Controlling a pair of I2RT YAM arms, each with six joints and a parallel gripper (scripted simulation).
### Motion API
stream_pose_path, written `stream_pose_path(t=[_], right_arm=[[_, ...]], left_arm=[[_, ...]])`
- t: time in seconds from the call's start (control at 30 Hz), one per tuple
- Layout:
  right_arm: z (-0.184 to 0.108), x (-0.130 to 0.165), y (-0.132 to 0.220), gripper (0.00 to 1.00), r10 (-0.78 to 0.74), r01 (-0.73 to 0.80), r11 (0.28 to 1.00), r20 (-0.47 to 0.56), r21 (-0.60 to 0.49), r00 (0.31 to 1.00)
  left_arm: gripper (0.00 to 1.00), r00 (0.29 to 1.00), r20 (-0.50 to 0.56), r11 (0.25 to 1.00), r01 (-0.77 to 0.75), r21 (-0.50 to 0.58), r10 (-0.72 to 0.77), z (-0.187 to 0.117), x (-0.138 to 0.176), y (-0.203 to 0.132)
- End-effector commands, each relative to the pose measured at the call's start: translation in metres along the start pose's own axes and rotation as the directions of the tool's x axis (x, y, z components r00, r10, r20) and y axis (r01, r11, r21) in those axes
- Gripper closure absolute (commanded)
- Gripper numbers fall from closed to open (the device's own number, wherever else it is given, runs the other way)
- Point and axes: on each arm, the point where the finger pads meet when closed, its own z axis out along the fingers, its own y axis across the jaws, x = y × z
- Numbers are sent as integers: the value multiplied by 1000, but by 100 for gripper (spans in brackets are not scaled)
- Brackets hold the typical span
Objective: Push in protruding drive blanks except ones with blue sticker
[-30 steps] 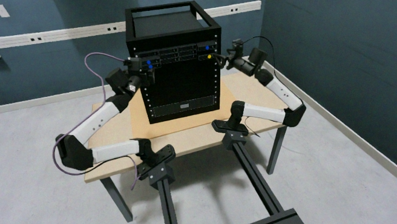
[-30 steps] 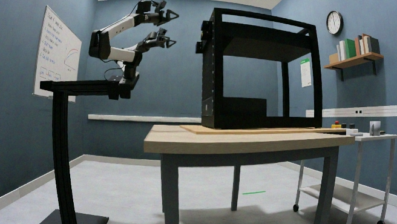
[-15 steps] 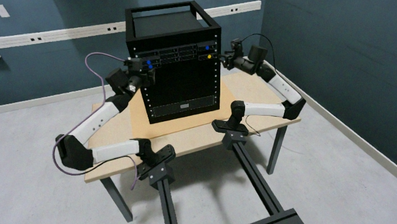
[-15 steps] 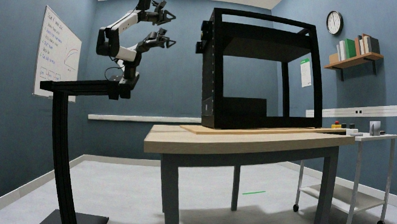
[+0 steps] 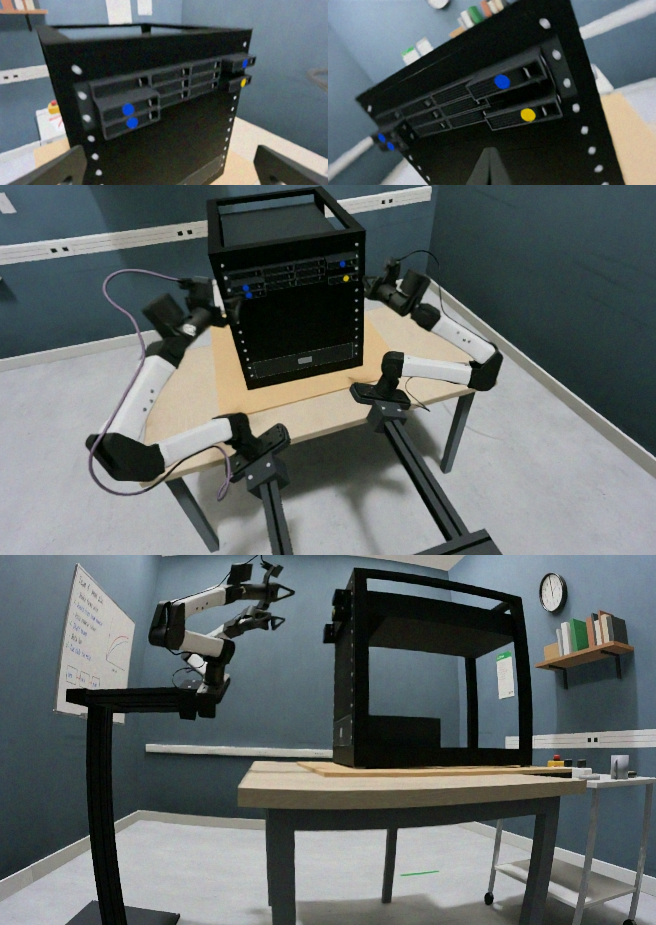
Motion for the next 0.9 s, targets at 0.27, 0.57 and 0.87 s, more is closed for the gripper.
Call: stream_pose_path(t=[0.27,0.57,0.87], right_arm=[[26,5,-14,100,538,-556,831,209,32,817],[46,31,-22,100,769,-807,590,281,35,574],[61,47,-26,100,837,-889,456,316,51,447]], left_arm=[[0,1000,-15,971,2,239,1,-40,-31,1],[0,1000,-4,962,2,274,-1,-62,-52,17],[0,1000,-10,971,8,239,-6,-65,-59,32]])
